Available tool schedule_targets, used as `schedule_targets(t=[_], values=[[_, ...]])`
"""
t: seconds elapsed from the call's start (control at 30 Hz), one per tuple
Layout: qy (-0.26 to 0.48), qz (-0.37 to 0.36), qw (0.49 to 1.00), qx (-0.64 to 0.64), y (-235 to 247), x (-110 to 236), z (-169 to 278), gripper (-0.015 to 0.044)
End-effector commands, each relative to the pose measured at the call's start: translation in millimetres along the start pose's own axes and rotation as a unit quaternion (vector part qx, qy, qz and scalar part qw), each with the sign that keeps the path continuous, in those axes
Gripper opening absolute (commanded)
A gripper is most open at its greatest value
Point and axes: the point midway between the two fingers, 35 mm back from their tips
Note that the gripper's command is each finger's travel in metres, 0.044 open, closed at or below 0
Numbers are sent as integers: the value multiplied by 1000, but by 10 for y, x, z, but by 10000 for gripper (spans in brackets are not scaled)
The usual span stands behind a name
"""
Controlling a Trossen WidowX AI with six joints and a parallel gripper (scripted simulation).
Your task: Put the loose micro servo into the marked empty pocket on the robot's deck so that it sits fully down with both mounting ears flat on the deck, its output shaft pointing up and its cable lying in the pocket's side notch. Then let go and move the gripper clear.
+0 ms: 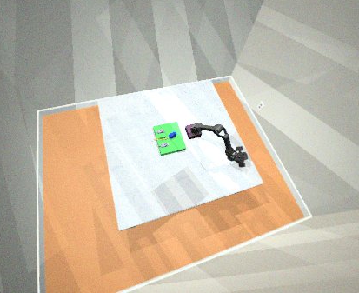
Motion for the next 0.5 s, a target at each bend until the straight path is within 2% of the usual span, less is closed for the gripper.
schedule_targets(t=[0.0, 0.13, 0.4, 0.47], values=[[15, 52, 998, -42, -263, 343, 139, 0], [21, 85, 994, -64, -436, 600, 210, 0], [41, 194, 970, -137, -890, 1514, 480, 0], [40, 206, 966, -150, -918, 1622, 511, 0]])
Point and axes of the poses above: the point midway between the two fingers, 35 mm back from their tips, its own x axis back along the fingers, its own y axis across the jaws, z = x × y, and after that the axes turned 12 degrees about x, right-handed
